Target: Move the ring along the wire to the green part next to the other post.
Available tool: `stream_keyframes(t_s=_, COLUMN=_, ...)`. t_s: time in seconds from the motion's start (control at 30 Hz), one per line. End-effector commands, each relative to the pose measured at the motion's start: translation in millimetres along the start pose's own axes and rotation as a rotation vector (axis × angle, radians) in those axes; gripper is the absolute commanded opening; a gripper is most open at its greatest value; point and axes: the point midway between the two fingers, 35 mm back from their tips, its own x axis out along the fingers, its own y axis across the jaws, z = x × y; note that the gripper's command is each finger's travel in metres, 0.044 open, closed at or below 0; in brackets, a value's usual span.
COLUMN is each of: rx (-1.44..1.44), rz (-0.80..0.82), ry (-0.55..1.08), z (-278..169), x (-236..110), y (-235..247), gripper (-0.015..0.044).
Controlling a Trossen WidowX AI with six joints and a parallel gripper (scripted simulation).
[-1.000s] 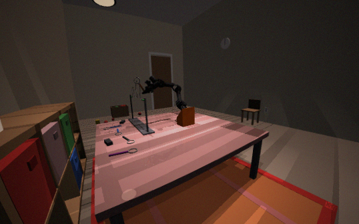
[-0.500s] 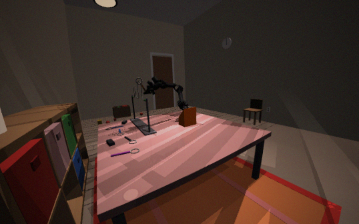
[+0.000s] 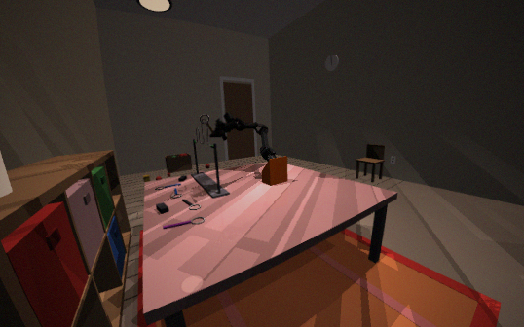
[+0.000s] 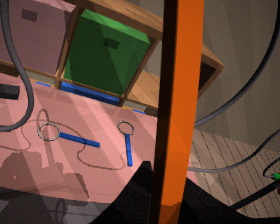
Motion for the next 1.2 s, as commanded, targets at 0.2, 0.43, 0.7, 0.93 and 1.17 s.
stream_keyframes(t_s=0.2, rx=-0.109, rz=-0.061, ry=-0.012, z=0, x=0, y=-5, gripper=-0.0150)
stream_keyframes(t_s=0.43, rx=-0.190, rz=-0.105, ry=-0.022, z=0, x=1, y=-9, gripper=-0.0150)
stream_keyframes(t_s=0.7, rx=-0.283, rz=-0.155, ry=-0.034, z=1, x=1, y=-14, gripper=-0.0150)
stream_keyframes(t_s=0.93, rx=-0.365, rz=-0.198, ry=-0.045, z=2, x=0, y=-17, gripper=-0.0150)
stream_keyframes(t_s=1.17, rx=-0.446, rz=-0.242, ry=-0.055, z=4, x=0, y=-21, gripper=-0.0150)
